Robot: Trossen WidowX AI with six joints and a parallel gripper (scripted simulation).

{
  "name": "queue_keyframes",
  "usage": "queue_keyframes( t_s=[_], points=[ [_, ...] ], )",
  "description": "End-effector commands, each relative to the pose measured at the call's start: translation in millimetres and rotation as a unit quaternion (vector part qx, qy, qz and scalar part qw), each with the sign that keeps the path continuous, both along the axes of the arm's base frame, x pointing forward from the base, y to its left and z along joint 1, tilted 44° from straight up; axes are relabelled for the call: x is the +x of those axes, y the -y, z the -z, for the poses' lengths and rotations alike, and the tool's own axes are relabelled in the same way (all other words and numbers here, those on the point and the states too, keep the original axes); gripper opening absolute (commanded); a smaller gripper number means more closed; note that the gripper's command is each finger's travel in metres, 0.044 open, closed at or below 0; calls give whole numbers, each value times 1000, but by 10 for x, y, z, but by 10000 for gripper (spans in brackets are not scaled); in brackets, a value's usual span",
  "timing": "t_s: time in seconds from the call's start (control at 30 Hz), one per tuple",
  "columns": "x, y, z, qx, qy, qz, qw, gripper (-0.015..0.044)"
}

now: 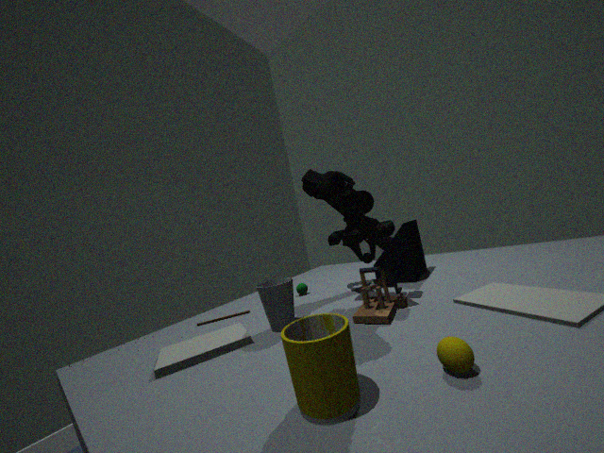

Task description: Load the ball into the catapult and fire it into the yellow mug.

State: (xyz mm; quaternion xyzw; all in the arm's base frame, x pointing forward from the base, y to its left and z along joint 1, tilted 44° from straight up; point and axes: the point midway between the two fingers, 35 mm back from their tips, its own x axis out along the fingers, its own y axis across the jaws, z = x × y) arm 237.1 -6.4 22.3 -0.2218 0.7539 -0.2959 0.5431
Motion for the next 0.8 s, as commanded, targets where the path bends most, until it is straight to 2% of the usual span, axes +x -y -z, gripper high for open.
queue_keyframes(
  t_s=[0.0,0.27,0.77],
  points=[
    [33,-42,111,0,-14,10,1000,0],
    [102,-123,355,-1,-40,23,999,0],
    [91,15,511,-1,-42,24,999,0]
  ],
)
